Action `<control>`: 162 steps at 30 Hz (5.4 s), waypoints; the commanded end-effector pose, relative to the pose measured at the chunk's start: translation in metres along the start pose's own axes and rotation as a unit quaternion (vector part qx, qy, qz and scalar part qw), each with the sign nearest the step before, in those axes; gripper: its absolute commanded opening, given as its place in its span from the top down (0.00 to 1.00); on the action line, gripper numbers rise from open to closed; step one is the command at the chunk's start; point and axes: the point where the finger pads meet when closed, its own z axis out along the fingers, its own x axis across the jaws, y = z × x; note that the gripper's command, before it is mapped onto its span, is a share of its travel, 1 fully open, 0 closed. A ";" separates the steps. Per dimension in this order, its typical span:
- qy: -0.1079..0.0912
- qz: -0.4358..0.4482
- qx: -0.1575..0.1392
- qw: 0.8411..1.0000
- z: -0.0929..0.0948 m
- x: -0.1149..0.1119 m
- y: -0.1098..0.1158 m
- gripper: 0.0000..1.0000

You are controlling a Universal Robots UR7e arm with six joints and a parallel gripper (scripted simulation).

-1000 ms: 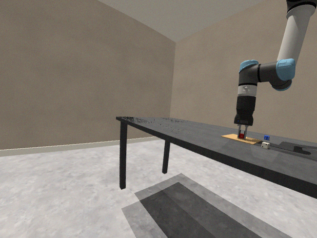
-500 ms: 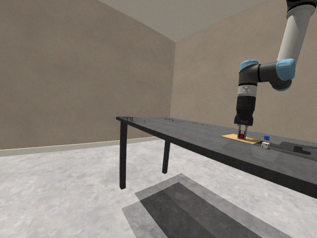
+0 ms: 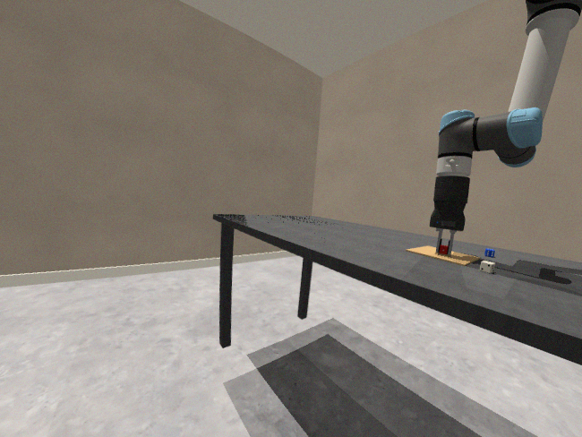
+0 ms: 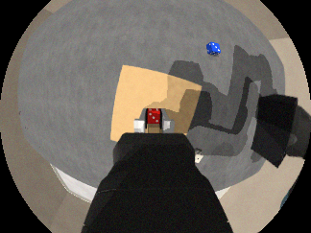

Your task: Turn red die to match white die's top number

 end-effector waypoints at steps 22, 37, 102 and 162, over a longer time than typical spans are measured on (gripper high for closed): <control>-0.001 0.000 0.000 1.000 0.000 0.000 0.000 0.54; -0.001 0.000 0.000 1.000 0.000 0.000 0.000 0.30; -0.001 0.000 0.000 1.000 -0.090 0.000 0.000 0.00; -0.001 -0.383 0.000 0.924 -0.087 -0.018 -0.005 0.00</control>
